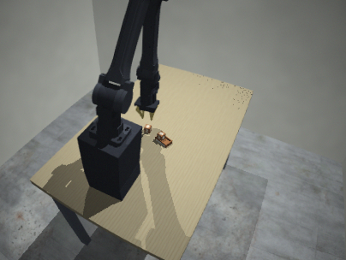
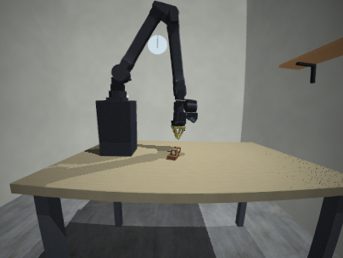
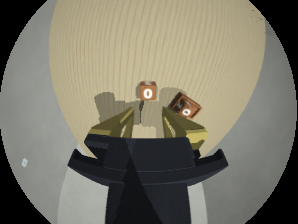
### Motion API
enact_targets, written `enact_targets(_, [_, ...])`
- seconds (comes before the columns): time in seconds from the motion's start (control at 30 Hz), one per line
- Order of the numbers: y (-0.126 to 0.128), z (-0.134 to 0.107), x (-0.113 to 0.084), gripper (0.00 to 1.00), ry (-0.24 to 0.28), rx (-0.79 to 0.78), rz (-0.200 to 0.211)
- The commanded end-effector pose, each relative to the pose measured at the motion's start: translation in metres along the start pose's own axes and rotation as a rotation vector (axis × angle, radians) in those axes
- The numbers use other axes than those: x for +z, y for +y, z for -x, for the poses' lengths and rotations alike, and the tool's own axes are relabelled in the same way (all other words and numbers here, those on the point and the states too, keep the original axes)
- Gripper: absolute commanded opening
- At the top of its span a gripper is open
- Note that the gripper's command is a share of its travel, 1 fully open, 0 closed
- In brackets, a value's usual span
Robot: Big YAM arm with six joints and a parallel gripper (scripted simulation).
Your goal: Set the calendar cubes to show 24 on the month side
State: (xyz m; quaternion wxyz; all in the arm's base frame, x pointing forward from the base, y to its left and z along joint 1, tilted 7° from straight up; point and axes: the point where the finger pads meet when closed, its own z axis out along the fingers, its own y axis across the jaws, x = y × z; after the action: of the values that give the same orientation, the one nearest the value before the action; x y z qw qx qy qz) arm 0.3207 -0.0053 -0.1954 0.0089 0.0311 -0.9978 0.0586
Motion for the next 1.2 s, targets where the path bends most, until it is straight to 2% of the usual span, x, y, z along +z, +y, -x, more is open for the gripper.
enact_targets(0.0, [-0.002,0.015,0.004,0.44,-0.032,-0.009,-0.002])
enact_targets(0.43, [-0.004,0.013,0.022,0.44,-0.028,-0.005,-0.002])
enact_targets(0.47, [-0.001,0.026,0.011,0.44,-0.066,-0.013,-0.003])
enact_targets(0.53, [0.0,0.013,0.026,0.44,-0.029,-0.015,-0.002])
enact_targets(0.67, [-0.003,0.012,0.032,0.44,-0.027,-0.007,-0.002])
enact_targets(0.8, [-0.003,0.019,0.03,0.44,-0.046,-0.008,-0.002])
enact_targets(1.0, [-0.003,0.012,0.04,0.44,-0.026,-0.008,-0.002])
enact_targets(1.03, [-0.003,0.022,0.028,0.44,-0.059,-0.007,-0.003])
enact_targets(1.07, [-0.003,0.022,0.029,0.44,-0.059,-0.007,-0.003])
enact_targets(1.17, [-0.003,0.012,0.038,0.44,-0.032,-0.009,-0.002])
